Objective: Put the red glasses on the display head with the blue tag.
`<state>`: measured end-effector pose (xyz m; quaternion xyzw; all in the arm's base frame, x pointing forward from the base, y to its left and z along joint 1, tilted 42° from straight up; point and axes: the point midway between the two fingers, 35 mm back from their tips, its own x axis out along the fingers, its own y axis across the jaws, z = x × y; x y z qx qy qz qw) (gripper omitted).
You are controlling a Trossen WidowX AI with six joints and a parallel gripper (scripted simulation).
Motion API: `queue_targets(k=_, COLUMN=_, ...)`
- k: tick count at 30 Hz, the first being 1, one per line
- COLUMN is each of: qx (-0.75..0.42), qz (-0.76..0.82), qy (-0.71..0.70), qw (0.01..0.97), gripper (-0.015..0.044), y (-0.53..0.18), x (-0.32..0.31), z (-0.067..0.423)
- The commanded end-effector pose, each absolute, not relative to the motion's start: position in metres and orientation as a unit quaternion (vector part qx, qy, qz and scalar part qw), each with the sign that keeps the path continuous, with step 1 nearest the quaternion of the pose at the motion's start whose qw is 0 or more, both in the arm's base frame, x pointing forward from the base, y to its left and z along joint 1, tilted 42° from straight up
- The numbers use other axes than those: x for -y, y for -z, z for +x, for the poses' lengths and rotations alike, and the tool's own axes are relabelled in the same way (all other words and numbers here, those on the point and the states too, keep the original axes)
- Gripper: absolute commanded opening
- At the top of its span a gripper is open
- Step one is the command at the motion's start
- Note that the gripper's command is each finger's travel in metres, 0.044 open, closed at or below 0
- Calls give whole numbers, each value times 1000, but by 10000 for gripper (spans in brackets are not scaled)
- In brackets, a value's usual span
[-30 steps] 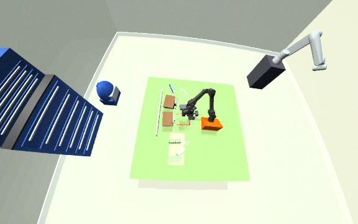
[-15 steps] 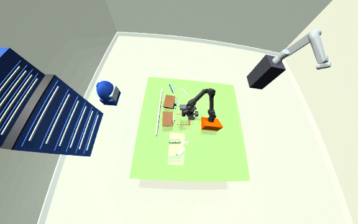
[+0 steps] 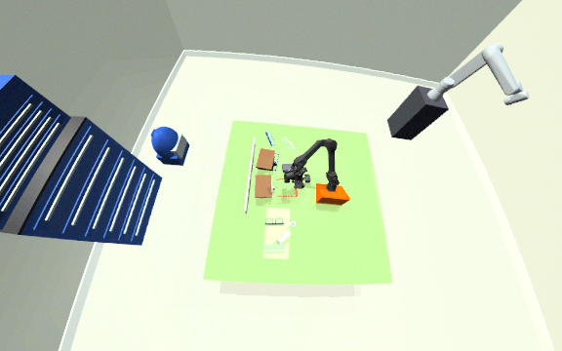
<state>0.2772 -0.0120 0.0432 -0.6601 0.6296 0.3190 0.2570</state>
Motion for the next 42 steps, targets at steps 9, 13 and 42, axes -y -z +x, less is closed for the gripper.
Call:
queue_targets(k=9, qx=-626, qz=-664, qy=-317, qw=260, gripper=0, y=-43, x=11, z=295)
queue_targets(k=13, qx=-627, qz=-663, qy=-317, qw=259, gripper=0, y=-43, x=11, z=300)
queue_targets(k=42, qx=-629, qz=-661, qy=-317, qw=259, gripper=0, y=-42, x=8, z=340)
